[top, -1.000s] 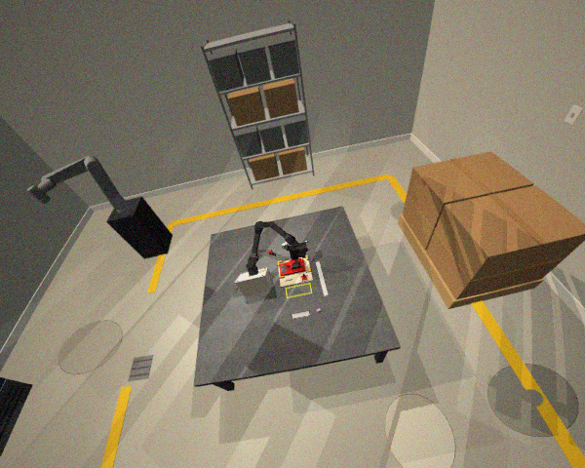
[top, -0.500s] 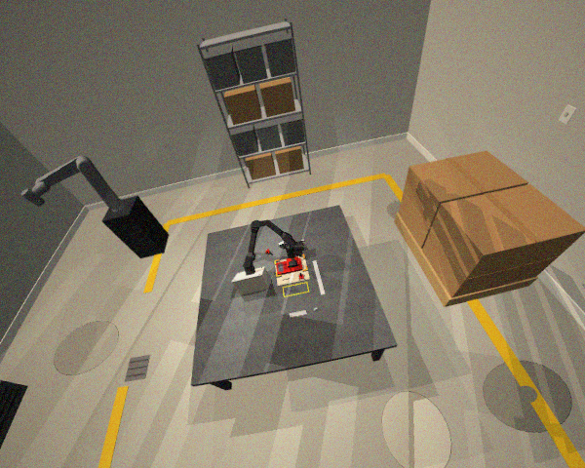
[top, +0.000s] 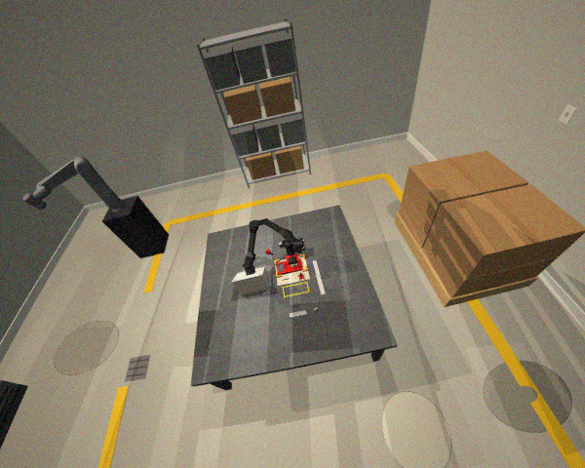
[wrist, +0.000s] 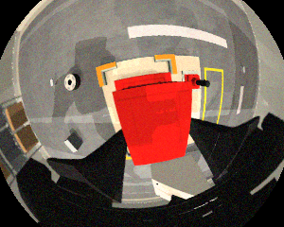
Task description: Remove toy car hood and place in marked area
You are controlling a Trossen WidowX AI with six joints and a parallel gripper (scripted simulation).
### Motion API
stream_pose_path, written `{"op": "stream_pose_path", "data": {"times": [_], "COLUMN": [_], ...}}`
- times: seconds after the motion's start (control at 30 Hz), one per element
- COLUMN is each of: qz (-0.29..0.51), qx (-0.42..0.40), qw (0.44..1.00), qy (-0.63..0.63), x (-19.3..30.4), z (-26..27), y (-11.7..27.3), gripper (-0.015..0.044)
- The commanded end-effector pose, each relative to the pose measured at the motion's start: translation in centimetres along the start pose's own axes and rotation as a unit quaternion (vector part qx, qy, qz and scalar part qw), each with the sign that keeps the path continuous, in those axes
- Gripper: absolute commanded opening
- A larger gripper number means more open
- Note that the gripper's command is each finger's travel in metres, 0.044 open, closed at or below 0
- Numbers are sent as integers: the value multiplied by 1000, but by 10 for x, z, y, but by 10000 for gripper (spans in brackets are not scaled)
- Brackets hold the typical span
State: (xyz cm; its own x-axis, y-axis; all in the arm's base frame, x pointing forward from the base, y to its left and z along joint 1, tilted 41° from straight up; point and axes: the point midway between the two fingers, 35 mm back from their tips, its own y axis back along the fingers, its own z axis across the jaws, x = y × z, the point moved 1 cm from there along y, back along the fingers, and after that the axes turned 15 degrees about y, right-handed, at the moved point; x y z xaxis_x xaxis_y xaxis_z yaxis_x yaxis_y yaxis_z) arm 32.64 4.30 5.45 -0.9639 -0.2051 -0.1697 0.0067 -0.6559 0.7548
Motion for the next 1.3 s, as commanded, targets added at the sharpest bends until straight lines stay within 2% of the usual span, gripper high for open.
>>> {"op": "stream_pose_path", "data": {"times": [0.0, 0.57, 1.27], "qz": [0, 1, -2], "qx": [1, 14, 10], "qw": [1000, 1000, 1000], "qy": [-1, -1, 6], "x": [0, 20, 72], "z": [-4, -91, -186], "y": [0, 7, 10], "gripper": [0, 0, 0]}}
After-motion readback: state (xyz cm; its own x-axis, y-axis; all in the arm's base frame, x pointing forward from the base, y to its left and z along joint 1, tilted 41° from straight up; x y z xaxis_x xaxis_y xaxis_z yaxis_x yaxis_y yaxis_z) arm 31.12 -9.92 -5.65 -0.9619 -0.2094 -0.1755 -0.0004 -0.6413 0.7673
